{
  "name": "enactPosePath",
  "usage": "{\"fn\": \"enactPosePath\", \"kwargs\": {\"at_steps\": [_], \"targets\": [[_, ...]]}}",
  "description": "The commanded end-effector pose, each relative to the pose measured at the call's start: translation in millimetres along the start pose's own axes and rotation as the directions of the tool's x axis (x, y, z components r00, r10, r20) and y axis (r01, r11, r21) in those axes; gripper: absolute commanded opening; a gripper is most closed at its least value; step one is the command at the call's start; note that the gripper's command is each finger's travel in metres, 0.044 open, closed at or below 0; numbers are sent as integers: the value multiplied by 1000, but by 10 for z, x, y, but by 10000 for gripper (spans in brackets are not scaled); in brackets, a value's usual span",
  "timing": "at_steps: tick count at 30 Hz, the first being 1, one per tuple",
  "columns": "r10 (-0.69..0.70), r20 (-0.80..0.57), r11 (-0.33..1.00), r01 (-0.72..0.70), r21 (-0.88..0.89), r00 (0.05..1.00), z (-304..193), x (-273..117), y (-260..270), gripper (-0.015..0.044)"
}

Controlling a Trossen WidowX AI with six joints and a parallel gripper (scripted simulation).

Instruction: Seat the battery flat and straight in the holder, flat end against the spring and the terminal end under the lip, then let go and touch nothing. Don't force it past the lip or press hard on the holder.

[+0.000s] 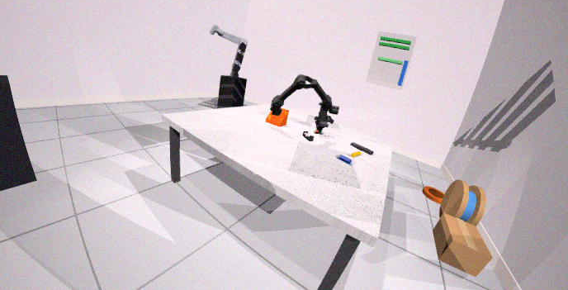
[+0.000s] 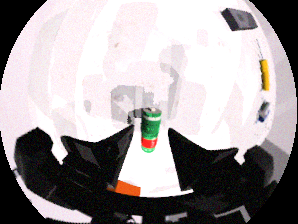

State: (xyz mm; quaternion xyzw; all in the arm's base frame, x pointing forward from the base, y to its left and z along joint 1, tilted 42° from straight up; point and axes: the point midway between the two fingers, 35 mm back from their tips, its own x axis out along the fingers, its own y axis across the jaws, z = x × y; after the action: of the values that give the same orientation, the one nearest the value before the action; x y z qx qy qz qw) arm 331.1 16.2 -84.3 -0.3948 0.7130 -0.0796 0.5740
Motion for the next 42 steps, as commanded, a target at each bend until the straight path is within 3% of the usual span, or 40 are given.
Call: {"fn": "enactPosePath", "kwargs": {"at_steps": [1, 5, 9, 14, 20, 25, 33, 42], "targets": [[-4, -11, 1000, 4, -10, 1000, -22, 63, 19, 215], [-4, -11, 1000, 4, -10, 1000, -22, 63, 19, 110], [-4, -11, 1000, 4, -10, 1000, -22, 63, 19, 83], [-4, -11, 1000, 4, -10, 1000, -20, 47, 19, 79], [-2, -10, 1000, 2, -11, 1000, -12, -424, 24, 79], [-2, -10, 1000, 2, 0, 1000, -18, -444, 10, 79], [0, -6, 897, 3, 441, 1000, -294, -578, -565, 79], [-5, -2, 545, 5, 839, 1000, -751, -690, -1153, 79]]}}
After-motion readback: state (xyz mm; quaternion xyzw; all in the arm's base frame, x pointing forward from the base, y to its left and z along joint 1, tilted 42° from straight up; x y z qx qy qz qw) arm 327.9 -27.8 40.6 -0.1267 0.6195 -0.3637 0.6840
